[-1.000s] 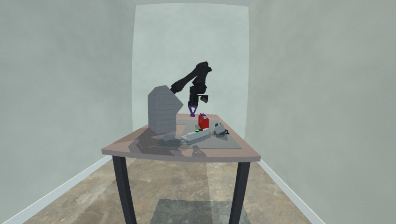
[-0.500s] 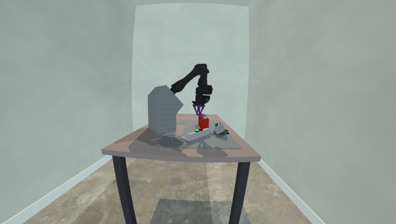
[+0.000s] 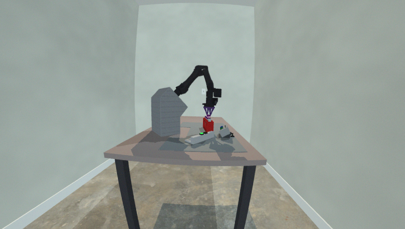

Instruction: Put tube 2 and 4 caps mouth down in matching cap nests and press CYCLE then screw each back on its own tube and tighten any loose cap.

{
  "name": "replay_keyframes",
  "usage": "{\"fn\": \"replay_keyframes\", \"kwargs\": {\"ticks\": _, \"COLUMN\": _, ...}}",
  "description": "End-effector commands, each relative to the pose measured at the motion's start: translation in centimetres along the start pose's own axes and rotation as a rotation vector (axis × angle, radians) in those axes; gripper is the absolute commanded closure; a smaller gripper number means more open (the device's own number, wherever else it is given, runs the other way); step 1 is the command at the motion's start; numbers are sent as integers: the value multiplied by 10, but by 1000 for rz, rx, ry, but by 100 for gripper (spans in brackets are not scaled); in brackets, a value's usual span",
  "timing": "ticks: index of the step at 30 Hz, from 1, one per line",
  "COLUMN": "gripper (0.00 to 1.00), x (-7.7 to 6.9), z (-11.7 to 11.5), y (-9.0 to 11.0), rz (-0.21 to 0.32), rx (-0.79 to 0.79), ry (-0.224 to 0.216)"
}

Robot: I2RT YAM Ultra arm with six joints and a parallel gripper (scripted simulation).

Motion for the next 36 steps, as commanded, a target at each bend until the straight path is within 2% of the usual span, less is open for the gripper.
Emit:
{"fn": "replay_keyframes", "kwargs": {"ticks": 1, "gripper": 100, "x": -5, "z": 0, "y": -12, "rz": 5, "rx": 67, "ry": 30}}
{"fn": "replay_keyframes", "kwargs": {"ticks": 10, "gripper": 100, "x": -5, "z": 0, "y": -12, "rz": 5, "rx": 67, "ry": 30}}
{"fn": "replay_keyframes", "kwargs": {"ticks": 19, "gripper": 100, "x": 20, "z": 0, "y": -12, "rz": 5, "rx": 68, "ry": 30}}
{"fn": "replay_keyframes", "kwargs": {"ticks": 36, "gripper": 100, "x": 20, "z": 0, "y": -12, "rz": 5, "rx": 68, "ry": 30}}
Point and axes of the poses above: the point where the finger pads meet when closed, its own x axis out along the fingers, its own z axis across the jaws, y = z × x, the point moved 10 cm from there along -x, back along the fingers, and after that the axes turned 14 degrees about x, right-handed, at the moved point
